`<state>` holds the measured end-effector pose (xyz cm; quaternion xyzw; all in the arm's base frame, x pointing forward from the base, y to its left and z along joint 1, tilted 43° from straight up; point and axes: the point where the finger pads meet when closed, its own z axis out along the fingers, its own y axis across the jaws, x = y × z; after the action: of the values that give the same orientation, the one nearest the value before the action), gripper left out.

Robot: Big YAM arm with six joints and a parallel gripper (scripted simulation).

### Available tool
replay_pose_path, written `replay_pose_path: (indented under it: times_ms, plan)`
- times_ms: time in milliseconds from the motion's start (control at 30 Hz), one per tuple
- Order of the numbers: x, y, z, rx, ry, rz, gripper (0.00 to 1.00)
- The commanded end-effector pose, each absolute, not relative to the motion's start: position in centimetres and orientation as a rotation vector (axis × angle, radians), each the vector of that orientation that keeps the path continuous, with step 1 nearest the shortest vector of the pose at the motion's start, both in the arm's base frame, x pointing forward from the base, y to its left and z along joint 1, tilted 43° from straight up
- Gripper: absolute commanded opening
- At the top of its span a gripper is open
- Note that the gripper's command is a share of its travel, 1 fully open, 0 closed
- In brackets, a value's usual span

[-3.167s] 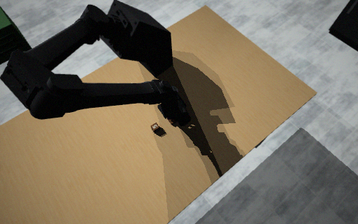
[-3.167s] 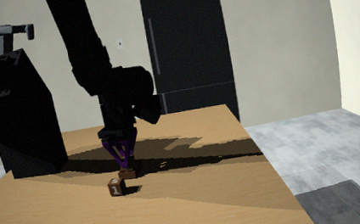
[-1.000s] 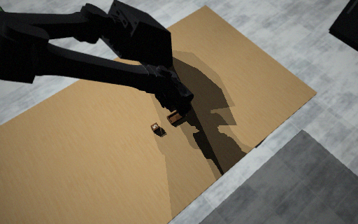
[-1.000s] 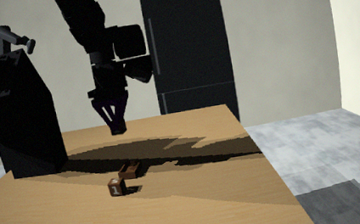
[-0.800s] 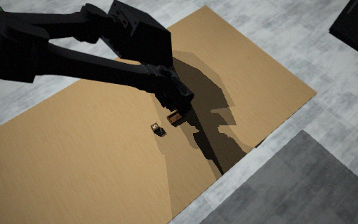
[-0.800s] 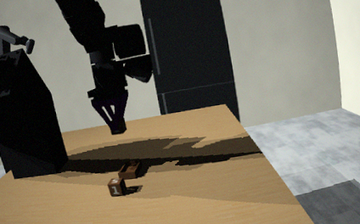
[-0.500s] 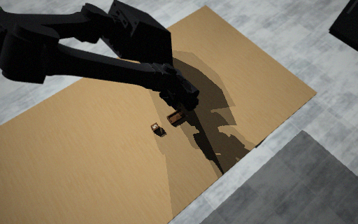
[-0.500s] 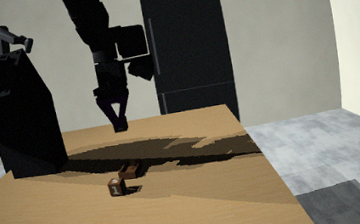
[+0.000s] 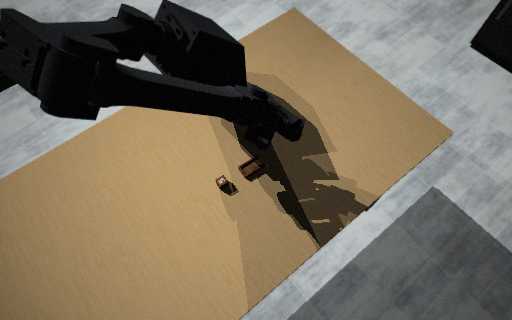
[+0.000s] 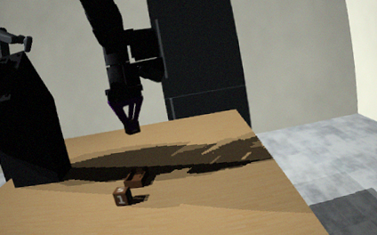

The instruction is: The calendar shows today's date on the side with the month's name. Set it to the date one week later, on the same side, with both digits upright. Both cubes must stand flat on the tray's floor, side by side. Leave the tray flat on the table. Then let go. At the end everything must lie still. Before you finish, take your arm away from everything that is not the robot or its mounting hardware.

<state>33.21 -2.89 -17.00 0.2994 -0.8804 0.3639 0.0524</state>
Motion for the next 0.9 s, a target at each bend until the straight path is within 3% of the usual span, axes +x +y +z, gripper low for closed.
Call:
replay_pose_path:
  times_ms: [0,867]
  plan:
    - [33.9,-1.5,-17.6,1.152,-2.539,1.065,0.25]
    - [33.3,2.5,-22.1,1.866,-1.799,0.847,0.25]
